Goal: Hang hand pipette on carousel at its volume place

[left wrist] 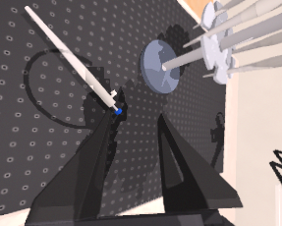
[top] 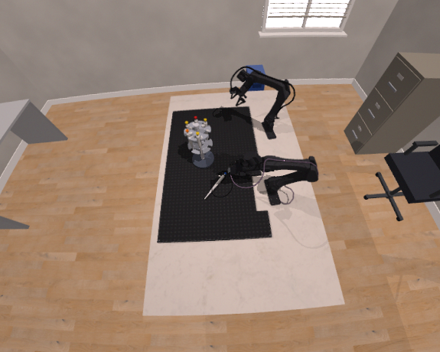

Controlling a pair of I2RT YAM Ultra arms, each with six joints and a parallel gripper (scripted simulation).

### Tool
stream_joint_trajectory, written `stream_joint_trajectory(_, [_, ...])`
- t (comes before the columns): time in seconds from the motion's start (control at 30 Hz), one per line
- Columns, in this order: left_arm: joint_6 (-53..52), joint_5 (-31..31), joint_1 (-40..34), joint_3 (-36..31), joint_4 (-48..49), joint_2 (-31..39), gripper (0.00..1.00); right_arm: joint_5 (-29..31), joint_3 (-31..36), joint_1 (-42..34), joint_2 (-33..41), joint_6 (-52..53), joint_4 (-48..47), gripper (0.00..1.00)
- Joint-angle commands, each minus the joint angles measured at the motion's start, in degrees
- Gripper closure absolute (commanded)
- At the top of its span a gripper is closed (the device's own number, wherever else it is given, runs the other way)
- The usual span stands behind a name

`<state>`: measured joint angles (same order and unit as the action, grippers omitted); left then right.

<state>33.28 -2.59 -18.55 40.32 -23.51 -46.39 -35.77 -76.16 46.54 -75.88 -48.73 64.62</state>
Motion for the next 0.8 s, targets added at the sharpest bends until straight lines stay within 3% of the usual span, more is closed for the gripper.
stream_joint_trajectory(0.0, [11.3, 9.3, -7.4, -2.7, 6.2, -0.3, 0.51, -1.3, -0.7, 0.6, 0.4, -0.4, -1.4, 0.00])
stream_joint_trajectory(0.13, [20.7, 19.1, -17.4, -4.8, 11.4, -1.9, 0.51, -1.3, -0.7, 0.6, 0.4, -0.4, -1.4, 0.00])
stream_joint_trajectory(0.23, [22.6, 24.1, -20.1, -2.7, 11.8, -2.3, 0.51, -1.3, -0.7, 0.6, 0.4, -0.4, -1.4, 0.00])
stream_joint_trajectory(0.43, [23.2, 27.5, -21.6, -2.3, 12.4, -3.9, 0.51, -1.3, -0.7, 0.6, 0.4, -0.4, -1.4, 0.00])
stream_joint_trajectory(0.6, [34.6, 37.5, -31.8, -6.6, 21.0, -8.8, 0.51, -1.3, -0.7, 0.6, 0.4, -0.4, -1.4, 0.00])
stream_joint_trajectory(0.77, [44.5, 47.4, -40.2, -3.9, 28.6, -16.5, 0.51, -1.3, -0.7, 0.6, 0.4, -0.4, -1.4, 0.00])
